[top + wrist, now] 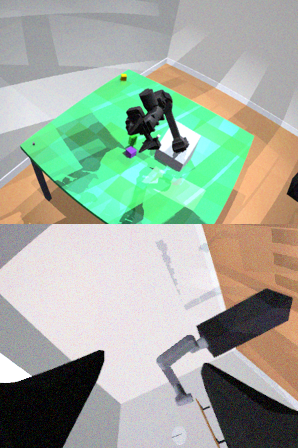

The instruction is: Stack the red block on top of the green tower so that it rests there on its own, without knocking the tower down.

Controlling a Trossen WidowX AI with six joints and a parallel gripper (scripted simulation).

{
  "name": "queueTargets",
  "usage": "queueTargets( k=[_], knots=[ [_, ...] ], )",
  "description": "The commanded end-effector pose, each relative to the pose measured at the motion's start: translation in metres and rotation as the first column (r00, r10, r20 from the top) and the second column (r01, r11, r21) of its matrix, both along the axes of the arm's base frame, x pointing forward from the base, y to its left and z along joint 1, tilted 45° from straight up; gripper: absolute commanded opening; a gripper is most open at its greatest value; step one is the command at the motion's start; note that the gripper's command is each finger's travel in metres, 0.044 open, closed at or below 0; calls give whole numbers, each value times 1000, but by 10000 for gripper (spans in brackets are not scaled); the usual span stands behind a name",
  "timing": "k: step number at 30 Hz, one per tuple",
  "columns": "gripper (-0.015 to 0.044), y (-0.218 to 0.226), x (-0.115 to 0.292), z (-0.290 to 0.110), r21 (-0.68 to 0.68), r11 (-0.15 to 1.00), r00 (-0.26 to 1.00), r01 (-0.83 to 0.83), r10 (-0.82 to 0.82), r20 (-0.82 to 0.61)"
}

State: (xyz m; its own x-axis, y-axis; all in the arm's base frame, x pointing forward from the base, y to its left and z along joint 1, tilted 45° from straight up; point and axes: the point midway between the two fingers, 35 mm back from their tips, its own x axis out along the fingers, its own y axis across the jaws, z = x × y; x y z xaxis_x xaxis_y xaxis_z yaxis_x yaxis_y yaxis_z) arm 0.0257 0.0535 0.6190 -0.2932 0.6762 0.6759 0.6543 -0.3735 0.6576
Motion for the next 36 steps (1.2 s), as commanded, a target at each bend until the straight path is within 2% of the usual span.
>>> queueTargets(
  k=[1,2,9,18,26,36],
  knots=[
    [426,1,-1,0,0,1000,1000,4,-4,4],
    [440,2,-4,0,-1,1000,1000,18,-18,14],
    [440,33,-42,-7,0,981,960,195,-191,205],
    [440,84,-71,-25,19,917,821,398,-366,437],
    [440,141,-74,-54,47,812,594,582,-464,657],
    [440,218,-55,-100,94,699,289,709,-409,866]
  ],
)
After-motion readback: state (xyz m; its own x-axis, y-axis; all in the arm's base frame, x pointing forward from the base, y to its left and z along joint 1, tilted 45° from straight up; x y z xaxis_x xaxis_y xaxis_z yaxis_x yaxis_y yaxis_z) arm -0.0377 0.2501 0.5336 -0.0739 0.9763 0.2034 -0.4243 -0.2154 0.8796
